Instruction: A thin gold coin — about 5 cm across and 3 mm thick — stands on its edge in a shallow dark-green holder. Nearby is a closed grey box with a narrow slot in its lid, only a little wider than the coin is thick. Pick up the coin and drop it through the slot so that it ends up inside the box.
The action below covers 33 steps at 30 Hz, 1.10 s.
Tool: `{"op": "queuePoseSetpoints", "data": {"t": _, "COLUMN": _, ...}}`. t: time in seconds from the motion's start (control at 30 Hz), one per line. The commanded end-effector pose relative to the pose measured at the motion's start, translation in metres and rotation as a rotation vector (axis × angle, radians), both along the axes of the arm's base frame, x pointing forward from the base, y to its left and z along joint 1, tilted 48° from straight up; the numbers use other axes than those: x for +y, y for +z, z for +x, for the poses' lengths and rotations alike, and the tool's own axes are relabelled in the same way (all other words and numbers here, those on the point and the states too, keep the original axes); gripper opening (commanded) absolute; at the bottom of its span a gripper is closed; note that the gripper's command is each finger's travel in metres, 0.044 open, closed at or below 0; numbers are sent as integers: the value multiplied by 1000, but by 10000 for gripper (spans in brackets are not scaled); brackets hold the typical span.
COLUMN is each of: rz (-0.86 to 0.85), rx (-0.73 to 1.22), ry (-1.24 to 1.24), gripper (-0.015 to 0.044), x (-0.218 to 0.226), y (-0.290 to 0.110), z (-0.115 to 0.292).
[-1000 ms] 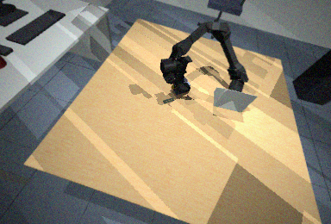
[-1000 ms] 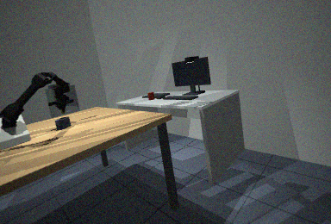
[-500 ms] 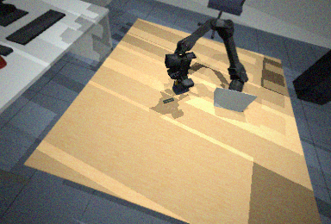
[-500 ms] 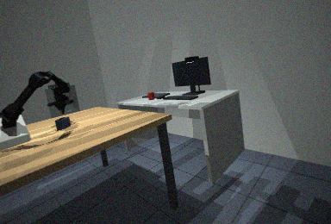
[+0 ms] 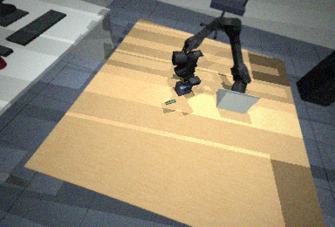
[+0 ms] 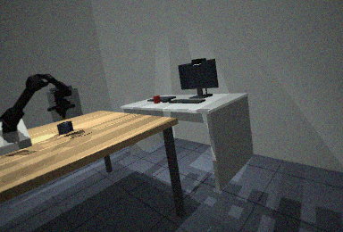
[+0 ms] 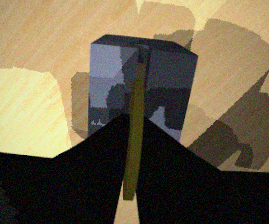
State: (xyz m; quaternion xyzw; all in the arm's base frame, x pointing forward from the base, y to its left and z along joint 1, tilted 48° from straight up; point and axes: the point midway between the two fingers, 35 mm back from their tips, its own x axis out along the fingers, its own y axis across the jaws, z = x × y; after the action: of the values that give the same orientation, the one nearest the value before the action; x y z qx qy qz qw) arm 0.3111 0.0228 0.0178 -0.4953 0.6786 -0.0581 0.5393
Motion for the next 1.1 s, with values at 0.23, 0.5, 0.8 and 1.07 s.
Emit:
{"op": "queuePoseSetpoints", "data": {"t": 0.23, "rz": -1, "rx": 1, "ry": -1, "gripper": 0, "x": -4, "y": 4, "z": -4}}
{"op": "queuePoseSetpoints", "data": {"t": 0.5, "rz": -1, "rx": 1, "ry": -1, "gripper": 0, "x": -5, "y": 4, "z": -4}}
{"op": "queuePoseSetpoints", "data": {"t": 0.8, "rz": -1, "rx": 2, "ry": 0, "gripper": 0, "x": -8, "y": 7, "z": -8}}
{"op": "queuePoseSetpoints", "data": {"t": 1.07, "rz": -1, "rx": 3, "ry": -1, "gripper": 0, "x": -8, "y": 7, "z": -7}}
